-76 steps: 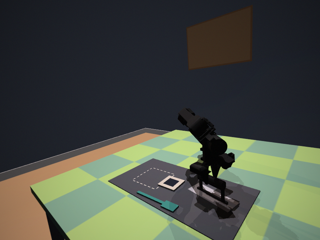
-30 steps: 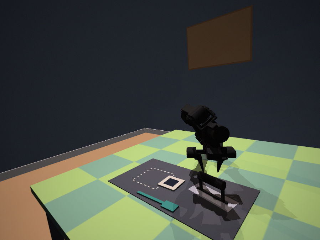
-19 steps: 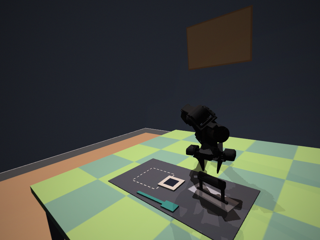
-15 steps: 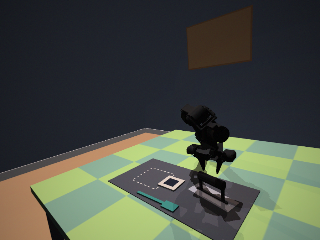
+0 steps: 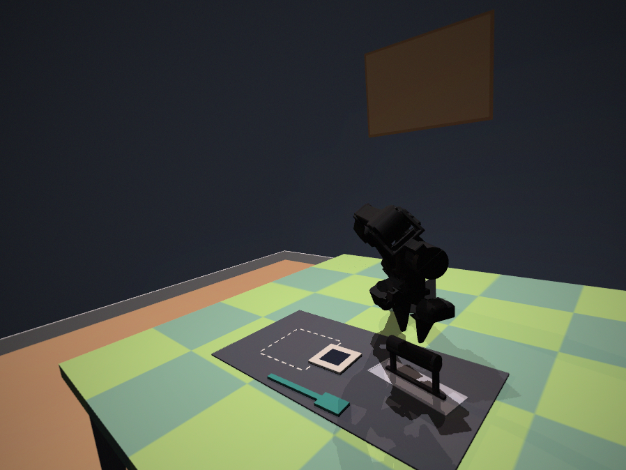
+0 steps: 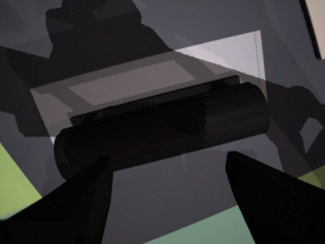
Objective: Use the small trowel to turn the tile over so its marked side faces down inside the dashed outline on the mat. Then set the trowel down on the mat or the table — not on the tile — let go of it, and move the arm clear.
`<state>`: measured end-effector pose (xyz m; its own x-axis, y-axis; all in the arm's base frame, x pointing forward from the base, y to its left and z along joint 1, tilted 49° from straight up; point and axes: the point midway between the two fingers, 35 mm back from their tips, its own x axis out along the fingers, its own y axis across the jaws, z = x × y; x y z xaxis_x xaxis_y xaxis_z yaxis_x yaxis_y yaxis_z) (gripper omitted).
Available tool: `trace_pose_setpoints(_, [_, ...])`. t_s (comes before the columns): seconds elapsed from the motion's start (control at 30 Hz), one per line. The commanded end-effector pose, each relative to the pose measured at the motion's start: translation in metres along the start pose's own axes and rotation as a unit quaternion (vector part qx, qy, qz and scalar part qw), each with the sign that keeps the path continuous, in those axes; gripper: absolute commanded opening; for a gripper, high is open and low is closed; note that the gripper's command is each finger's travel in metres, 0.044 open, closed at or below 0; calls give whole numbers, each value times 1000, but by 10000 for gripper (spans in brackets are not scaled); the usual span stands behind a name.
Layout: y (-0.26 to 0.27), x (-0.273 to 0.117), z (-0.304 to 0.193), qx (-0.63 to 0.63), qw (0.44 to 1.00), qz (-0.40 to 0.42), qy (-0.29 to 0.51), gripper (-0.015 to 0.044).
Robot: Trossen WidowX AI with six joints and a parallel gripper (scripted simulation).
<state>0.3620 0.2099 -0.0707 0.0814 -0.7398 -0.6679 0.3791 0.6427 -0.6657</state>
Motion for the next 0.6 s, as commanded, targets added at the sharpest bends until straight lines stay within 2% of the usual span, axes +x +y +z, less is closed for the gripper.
trace_pose_setpoints(0.0, [-1,1,0,76,997,-1,4,270])
trace_pose_setpoints(0.57, [0,1,0,362,932,-2,5,270])
